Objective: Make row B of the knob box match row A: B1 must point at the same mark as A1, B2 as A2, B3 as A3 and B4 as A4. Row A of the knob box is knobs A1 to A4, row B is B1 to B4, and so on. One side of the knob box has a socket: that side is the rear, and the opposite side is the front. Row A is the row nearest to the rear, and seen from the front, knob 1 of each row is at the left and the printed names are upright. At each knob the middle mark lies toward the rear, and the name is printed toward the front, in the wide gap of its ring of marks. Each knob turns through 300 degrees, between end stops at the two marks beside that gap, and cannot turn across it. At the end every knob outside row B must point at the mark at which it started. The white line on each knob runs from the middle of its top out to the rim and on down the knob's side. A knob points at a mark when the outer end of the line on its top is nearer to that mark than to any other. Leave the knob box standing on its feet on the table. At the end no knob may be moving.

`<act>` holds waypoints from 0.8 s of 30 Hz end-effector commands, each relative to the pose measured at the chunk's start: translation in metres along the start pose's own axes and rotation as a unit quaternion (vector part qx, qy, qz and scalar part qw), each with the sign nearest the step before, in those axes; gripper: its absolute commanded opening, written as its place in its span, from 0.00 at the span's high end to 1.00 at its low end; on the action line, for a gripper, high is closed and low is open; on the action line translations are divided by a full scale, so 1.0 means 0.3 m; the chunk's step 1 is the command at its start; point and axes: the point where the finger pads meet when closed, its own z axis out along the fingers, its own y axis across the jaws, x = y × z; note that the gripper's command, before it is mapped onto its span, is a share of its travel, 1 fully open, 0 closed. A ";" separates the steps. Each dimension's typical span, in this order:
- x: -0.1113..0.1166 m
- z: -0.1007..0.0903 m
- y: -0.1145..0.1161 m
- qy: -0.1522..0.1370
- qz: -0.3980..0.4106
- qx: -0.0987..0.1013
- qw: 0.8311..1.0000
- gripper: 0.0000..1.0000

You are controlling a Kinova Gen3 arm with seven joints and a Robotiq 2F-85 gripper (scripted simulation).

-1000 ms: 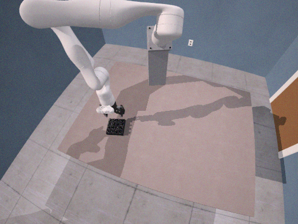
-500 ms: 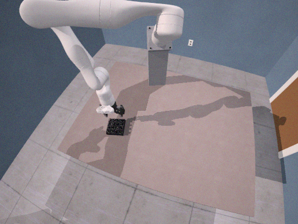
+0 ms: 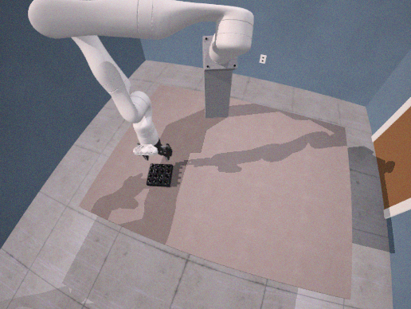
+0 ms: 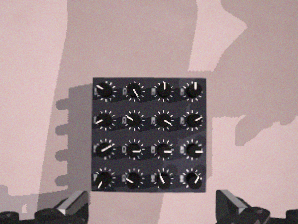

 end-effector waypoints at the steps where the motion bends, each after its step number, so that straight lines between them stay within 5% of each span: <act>1: -0.017 -0.001 0.001 0.000 0.003 0.000 1.000 0.00; 24: -0.141 -0.001 -0.001 0.000 0.003 0.000 1.000 0.00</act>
